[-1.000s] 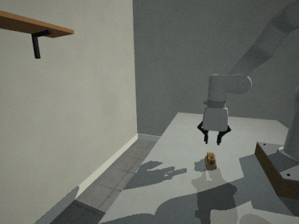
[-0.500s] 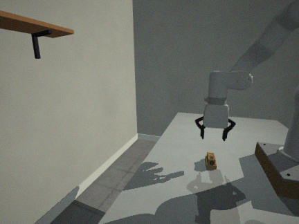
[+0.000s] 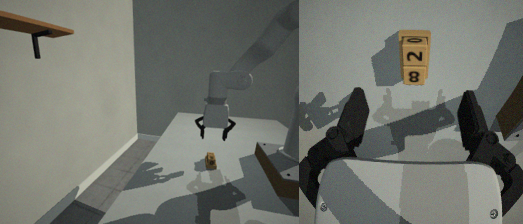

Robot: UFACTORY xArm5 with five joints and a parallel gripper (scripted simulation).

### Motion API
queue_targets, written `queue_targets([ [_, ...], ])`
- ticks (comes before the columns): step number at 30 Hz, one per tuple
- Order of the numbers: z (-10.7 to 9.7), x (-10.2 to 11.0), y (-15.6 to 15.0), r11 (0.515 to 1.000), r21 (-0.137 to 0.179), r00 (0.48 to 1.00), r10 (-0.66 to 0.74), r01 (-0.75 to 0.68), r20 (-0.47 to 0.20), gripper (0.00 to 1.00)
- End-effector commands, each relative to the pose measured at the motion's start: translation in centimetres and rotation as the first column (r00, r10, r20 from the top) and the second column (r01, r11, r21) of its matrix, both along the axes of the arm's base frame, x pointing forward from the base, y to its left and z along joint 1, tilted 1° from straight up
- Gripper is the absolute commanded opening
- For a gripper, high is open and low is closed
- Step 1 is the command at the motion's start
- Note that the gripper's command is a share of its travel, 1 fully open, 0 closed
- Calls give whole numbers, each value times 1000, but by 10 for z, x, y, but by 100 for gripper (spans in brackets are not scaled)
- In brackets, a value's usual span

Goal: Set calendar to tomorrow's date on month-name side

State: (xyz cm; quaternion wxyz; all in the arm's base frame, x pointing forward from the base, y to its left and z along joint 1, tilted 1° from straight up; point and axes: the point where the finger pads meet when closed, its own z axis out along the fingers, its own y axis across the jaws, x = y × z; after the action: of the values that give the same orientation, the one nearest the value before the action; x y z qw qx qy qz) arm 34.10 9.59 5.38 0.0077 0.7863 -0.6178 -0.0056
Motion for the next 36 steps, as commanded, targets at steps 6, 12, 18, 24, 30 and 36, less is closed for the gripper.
queue_targets([
  [6, 9, 1, 1, 1000, 1, 1000, 0, 0, 3, 100],
  [12, 31, 1, 2, 1000, 1, 1000, 0, 0, 3, 100],
  [18, 56, 2, 2, 1000, 1, 1000, 0, 0, 3, 100],
  [24, 66, 2, 3, 1000, 1, 1000, 0, 0, 3, 100],
  [30, 71, 2, 3, 1000, 1, 1000, 0, 0, 3, 100],
  [36, 71, 2, 3, 1000, 1, 1000, 0, 0, 3, 100],
])
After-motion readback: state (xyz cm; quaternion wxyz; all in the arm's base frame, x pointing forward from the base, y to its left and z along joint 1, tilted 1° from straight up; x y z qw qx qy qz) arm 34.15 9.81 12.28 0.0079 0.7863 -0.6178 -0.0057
